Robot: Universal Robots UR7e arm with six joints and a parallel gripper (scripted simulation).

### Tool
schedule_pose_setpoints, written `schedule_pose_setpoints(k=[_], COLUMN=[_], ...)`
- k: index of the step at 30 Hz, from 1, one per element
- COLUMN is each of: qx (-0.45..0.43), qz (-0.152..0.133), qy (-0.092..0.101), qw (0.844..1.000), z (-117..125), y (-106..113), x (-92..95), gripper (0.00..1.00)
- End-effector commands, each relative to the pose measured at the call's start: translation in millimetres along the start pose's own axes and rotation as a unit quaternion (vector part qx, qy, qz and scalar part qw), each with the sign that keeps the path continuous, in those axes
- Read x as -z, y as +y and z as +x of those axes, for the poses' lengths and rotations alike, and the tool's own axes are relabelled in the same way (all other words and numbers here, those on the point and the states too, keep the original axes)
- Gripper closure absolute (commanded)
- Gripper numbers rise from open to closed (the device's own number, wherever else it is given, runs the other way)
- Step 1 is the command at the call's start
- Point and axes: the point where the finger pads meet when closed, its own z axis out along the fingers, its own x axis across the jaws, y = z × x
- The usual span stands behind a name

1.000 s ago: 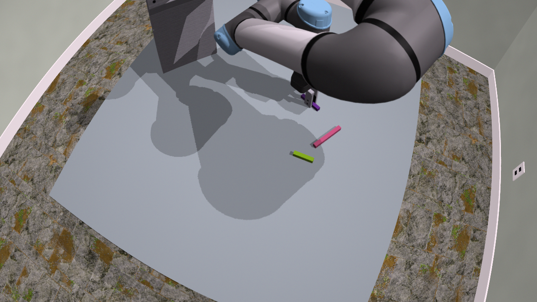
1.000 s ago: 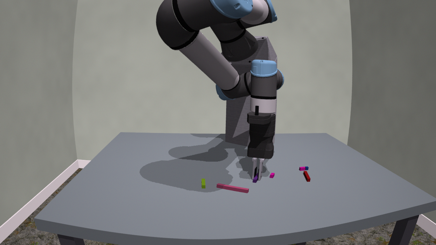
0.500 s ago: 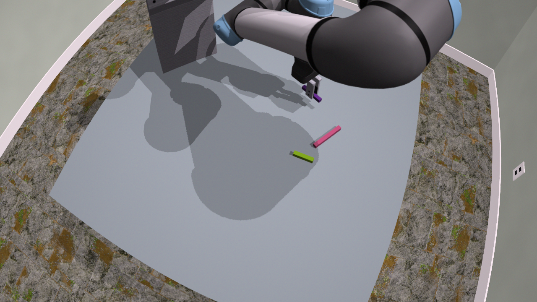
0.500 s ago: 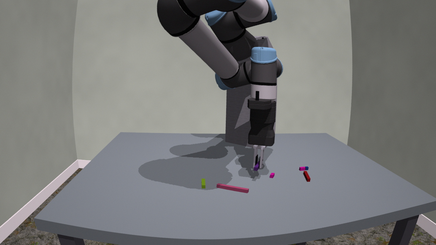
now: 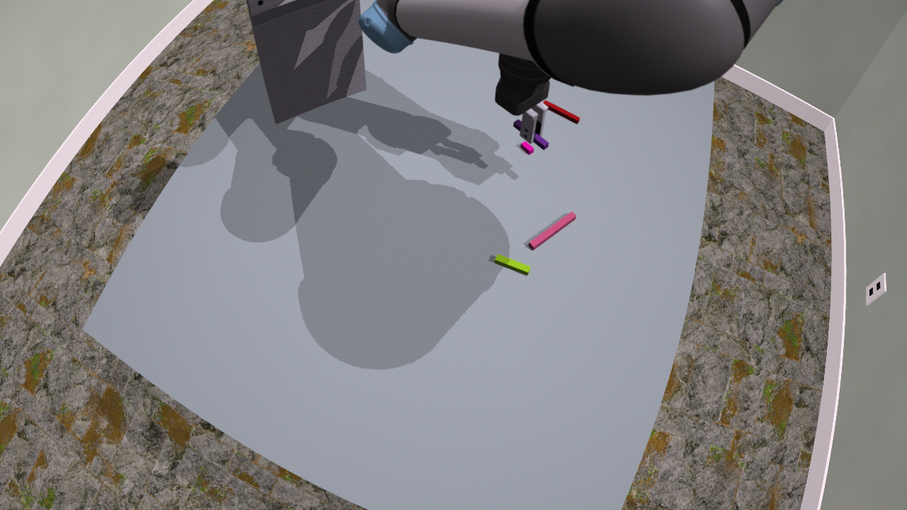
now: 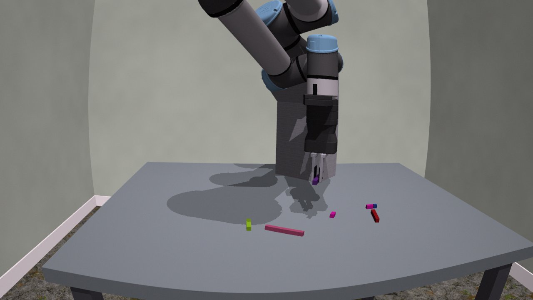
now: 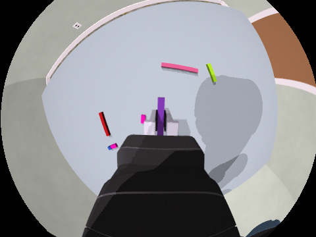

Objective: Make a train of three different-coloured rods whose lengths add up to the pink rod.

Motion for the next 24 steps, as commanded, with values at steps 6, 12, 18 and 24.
schedule_pose_setpoints(k=[6, 12, 18, 24], qx=[-0.001, -0.002, -0.019, -0.055], qz=[0.0, 0.0, -0.001, -0.002], qy=[0.001, 0.001, 0.0, 0.0], qw=[1.0, 1.0, 1.0, 0.999], z=[0, 0, -4, -10], y=[0, 0, 2, 7], x=[2.8, 2.7, 1.6, 0.5], gripper=[0.76, 0.76, 0.76, 0.76])
